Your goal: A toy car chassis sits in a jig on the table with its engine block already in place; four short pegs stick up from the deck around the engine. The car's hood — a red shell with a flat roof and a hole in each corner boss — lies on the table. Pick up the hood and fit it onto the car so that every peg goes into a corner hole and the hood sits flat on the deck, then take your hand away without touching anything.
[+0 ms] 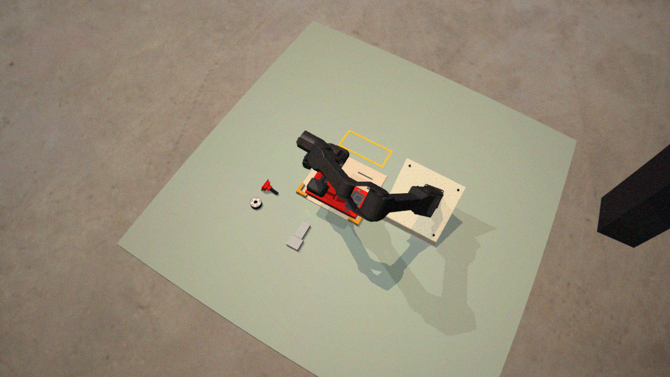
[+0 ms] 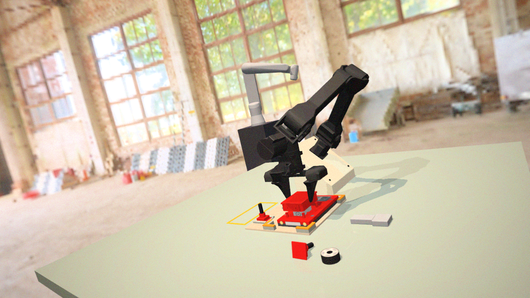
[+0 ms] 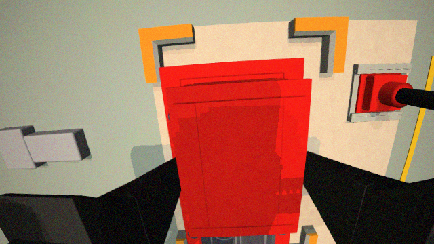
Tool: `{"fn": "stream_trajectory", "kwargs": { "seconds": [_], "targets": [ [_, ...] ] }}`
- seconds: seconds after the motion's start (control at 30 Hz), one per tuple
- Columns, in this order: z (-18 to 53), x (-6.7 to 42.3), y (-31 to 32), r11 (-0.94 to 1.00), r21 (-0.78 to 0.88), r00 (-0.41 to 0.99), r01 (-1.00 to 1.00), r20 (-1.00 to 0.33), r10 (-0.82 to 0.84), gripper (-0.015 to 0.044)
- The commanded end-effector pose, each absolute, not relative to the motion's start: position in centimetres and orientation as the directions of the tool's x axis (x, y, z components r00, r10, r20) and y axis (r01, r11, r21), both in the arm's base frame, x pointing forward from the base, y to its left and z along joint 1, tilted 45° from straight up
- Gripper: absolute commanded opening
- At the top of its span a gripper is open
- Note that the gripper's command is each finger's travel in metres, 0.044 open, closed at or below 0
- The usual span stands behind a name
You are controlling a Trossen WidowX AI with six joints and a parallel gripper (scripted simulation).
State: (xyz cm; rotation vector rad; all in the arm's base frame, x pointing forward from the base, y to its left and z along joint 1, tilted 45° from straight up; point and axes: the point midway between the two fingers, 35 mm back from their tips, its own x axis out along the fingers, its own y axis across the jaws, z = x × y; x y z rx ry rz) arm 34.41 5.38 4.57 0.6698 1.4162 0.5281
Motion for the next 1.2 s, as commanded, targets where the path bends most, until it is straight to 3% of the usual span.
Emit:
{"fn": "stream_trajectory", "kwargs": {
  "seconds": [0.0, 1.17],
  "targets": [
    [4.57, 34.49, 5.44, 0.709, 0.703, 0.098, 0.061, -0.711, 0.696, 0.0],
    [3.58, 34.63, 6.41, 0.709, 0.703, 0.098, 0.061, -0.711, 0.696, 0.0]
  ]
}}
